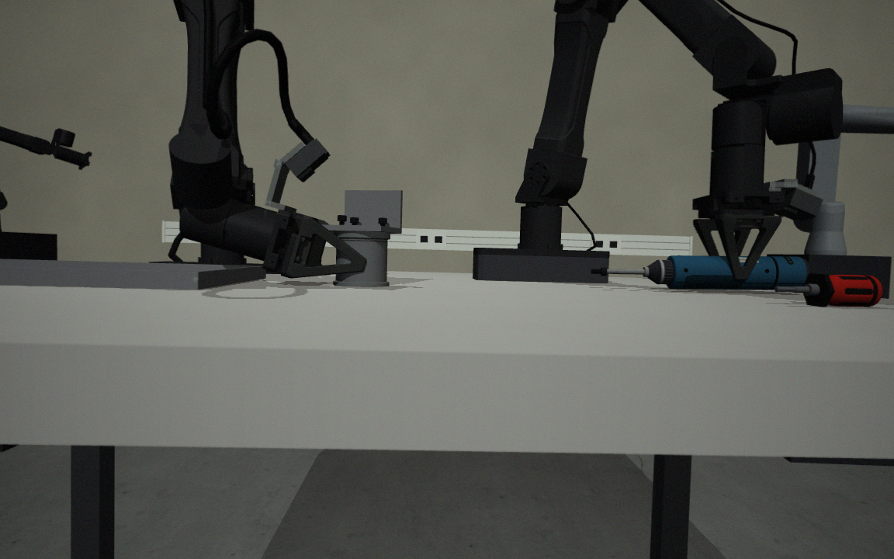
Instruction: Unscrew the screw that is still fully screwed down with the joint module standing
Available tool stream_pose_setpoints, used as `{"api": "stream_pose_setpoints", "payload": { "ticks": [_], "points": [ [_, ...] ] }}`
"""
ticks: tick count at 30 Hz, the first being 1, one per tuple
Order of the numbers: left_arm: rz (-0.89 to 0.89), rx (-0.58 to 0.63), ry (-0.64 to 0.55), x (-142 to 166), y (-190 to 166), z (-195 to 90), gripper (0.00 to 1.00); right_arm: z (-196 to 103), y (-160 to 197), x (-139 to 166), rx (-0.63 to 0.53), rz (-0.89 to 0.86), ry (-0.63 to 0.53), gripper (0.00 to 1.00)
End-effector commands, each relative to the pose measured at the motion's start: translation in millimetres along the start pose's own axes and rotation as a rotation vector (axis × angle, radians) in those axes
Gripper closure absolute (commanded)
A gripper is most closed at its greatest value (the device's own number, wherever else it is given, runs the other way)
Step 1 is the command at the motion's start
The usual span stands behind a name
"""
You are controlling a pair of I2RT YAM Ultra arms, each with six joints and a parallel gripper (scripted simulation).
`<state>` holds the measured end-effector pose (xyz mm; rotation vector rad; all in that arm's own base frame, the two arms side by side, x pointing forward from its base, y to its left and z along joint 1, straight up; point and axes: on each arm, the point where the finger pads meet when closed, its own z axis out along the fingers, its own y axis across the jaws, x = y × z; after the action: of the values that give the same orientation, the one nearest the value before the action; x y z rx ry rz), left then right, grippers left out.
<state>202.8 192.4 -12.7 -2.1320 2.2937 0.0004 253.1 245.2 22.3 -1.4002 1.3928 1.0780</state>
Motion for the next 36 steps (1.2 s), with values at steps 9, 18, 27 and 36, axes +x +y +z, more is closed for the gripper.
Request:
{"api": "stream_pose_setpoints", "payload": {
  "ticks": [9,18,27,36],
  "points": [
    [0.012,0.005,-0.004,0.7,-3.1,-1.6,0.58,2.3,4.2,-6.7,-0.02,-0.019,-0.014,0.41],
    [0.023,-0.003,0.009,6.7,-1.0,-0.1,0.58,2.3,4.2,-6.7,-0.02,-0.019,-0.014,0.41],
    [0.01,0.003,-0.002,1.0,-2.1,-0.8,0.58,2.3,4.2,-6.7,-0.02,-0.019,-0.014,0.41],
    [0.01,0.003,-0.002,1.0,-2.1,-0.8,0.51,2.3,4.2,-6.7,-0.02,-0.019,-0.014,0.41]
  ]
}}
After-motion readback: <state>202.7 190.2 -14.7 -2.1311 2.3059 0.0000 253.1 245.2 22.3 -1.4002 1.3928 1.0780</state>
